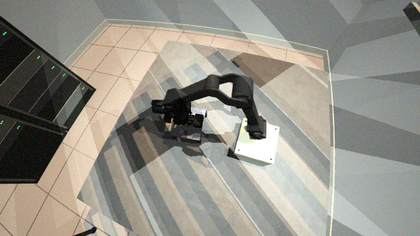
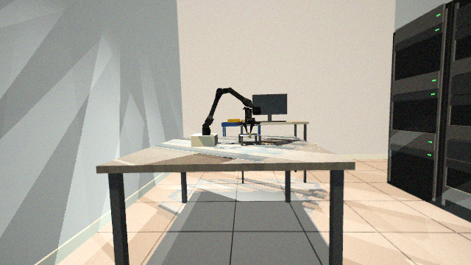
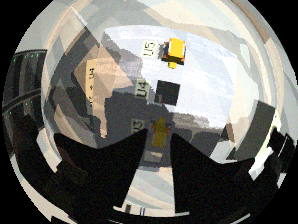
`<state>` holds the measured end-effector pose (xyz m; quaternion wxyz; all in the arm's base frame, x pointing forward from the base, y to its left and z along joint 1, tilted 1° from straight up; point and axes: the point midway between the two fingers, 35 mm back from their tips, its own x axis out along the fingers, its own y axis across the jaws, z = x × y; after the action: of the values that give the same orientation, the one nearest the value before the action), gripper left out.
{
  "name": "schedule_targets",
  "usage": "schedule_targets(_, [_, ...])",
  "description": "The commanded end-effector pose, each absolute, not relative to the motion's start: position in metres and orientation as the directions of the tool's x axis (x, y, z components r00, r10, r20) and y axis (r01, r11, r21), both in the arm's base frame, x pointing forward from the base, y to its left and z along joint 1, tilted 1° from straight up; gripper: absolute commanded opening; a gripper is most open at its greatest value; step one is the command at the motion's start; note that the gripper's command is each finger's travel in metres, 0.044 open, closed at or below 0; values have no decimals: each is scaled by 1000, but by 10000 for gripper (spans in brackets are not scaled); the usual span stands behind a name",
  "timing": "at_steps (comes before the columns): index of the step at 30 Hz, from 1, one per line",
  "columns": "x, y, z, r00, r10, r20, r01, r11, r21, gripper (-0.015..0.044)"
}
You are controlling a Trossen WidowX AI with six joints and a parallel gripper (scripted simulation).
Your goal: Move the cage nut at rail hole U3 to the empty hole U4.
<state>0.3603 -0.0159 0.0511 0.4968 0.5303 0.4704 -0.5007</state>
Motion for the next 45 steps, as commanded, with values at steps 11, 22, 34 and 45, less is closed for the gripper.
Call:
schedule_targets(11, [360,-17,50,56,-3,-998,996,-70,56,120])
schedule_targets(22, [360,-18,50,56,-3,-998,996,-70,56,120])
schedule_targets(34, [360,-17,51,56,1,-998,996,-66,56,40])
schedule_targets(45, [360,-17,51,56,1,-998,996,-66,56,38])
